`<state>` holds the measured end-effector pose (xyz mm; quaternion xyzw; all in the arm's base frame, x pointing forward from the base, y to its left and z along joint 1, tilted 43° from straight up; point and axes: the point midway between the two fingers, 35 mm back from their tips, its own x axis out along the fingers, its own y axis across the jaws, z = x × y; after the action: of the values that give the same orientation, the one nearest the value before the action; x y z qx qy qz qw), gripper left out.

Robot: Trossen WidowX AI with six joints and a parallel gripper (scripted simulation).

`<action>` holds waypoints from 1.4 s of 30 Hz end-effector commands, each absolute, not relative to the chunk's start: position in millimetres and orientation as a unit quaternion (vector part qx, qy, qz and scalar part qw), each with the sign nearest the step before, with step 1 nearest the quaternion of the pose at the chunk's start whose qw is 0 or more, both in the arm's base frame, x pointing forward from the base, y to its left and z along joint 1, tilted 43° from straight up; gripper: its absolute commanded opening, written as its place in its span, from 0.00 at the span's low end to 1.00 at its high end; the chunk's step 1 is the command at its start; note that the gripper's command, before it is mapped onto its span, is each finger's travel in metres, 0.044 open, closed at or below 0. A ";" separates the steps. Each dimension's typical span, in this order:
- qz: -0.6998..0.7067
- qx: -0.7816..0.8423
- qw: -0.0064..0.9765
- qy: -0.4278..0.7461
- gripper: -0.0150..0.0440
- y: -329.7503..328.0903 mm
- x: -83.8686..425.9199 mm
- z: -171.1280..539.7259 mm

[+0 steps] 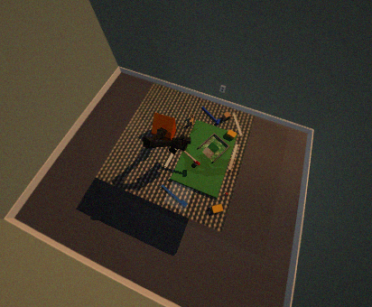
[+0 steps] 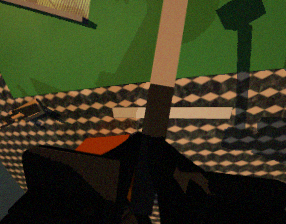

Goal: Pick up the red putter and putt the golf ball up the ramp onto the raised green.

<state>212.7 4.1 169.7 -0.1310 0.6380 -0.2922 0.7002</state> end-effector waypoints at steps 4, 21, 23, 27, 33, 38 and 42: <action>-0.313 -0.114 0.702 0.630 0.25 -0.6 211.3 173.4; -0.376 -0.084 0.659 0.645 0.25 -28.2 220.7 142.6; -0.376 -0.084 0.659 0.645 0.25 -30.2 221.1 140.4; -0.376 -0.084 0.659 0.645 0.25 -34.6 222.0 135.8; -0.377 -0.084 0.659 0.645 0.25 -41.2 223.1 128.9; -0.377 -0.084 0.659 0.645 0.25 -46.0 223.6 124.0; -0.377 -0.080 0.659 0.646 0.25 -43.6 223.3 125.5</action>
<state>223.1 -44.1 125.0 -0.0805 0.6461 -0.3772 0.6586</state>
